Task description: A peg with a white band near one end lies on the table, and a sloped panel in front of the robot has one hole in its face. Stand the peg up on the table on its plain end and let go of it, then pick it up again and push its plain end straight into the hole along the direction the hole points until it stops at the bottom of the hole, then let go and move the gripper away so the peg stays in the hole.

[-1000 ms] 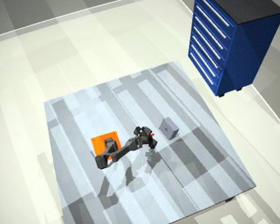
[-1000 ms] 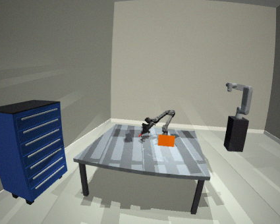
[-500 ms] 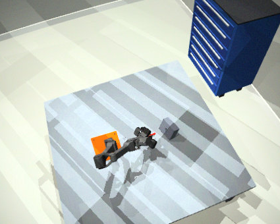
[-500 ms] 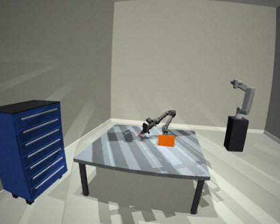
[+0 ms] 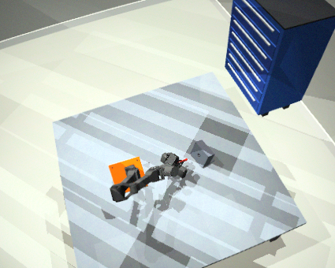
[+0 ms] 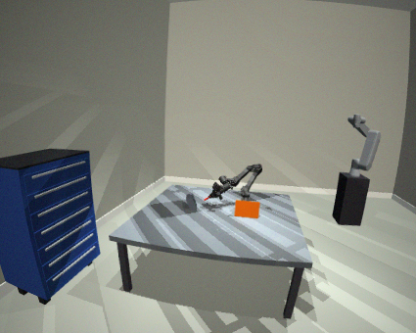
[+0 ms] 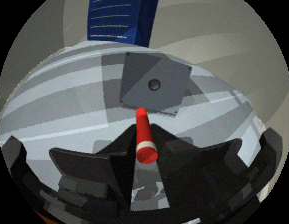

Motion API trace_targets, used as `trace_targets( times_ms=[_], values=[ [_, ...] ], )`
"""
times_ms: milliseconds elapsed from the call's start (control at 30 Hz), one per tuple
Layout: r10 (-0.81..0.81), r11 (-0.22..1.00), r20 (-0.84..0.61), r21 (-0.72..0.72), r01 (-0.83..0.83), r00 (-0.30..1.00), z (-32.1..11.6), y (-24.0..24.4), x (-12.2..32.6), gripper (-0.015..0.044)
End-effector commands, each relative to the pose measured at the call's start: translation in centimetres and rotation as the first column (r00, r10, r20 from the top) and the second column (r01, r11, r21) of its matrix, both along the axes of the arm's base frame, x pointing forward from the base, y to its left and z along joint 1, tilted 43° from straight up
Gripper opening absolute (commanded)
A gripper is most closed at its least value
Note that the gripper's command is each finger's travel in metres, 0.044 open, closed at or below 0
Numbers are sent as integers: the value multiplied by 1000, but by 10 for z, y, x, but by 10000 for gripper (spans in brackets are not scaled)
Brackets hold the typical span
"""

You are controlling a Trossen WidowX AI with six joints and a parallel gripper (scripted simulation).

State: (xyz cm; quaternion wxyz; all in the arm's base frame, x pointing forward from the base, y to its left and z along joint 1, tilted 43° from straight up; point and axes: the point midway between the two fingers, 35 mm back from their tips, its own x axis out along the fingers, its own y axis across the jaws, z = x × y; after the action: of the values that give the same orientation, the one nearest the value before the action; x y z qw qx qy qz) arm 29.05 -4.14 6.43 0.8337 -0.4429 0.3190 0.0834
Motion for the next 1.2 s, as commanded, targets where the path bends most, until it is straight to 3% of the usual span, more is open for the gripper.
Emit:
trace_targets(
  times_ms=[0, 1167],
  values=[
    [19, 1000, 24, -10, -19, 1000, 2, 0, 0, 0],
    [48, 998, 90, -34, -45, 995, -1, -1, 24, 0]
  ],
)
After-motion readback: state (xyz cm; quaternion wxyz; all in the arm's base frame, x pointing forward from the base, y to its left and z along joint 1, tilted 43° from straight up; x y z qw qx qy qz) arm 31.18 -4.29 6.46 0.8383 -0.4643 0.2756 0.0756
